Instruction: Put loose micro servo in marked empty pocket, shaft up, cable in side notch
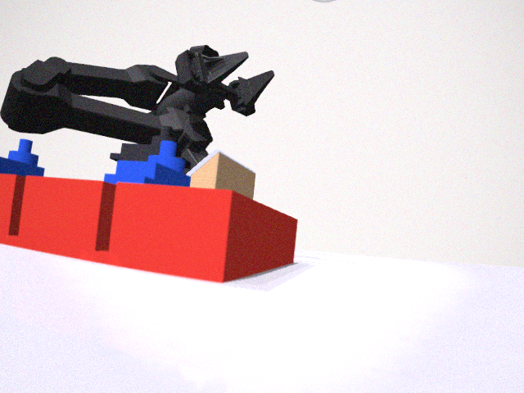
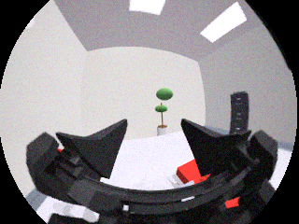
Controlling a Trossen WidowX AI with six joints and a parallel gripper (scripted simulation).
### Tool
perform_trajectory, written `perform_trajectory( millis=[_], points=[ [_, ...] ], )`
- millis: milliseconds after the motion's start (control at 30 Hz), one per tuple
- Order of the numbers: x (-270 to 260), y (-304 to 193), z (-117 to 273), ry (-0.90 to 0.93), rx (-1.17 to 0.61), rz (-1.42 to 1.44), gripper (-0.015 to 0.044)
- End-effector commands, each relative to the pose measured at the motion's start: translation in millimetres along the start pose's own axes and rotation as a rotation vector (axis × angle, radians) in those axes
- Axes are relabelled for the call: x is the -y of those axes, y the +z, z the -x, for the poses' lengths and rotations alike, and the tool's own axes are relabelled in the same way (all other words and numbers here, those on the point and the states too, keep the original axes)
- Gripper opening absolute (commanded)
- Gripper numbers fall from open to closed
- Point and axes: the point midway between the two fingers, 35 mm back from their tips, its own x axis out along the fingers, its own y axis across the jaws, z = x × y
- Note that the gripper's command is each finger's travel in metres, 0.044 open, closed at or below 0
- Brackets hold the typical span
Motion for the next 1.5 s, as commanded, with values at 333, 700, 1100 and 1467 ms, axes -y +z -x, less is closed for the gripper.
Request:
perform_trajectory(
  millis=[333,700,1100,1467],
  points=[
    [16.7,4.1,-2.3,-0.158,-0.074,-0.091,0.044],
    [39.5,7.9,-4.9,-0.396,-0.174,-0.24,0.044],
    [63.8,8.9,-8.2,-0.667,-0.269,-0.422,0.044],
    [85.8,3.8,-12.1,-0.907,-0.35,-0.608,0.044]
  ],
)
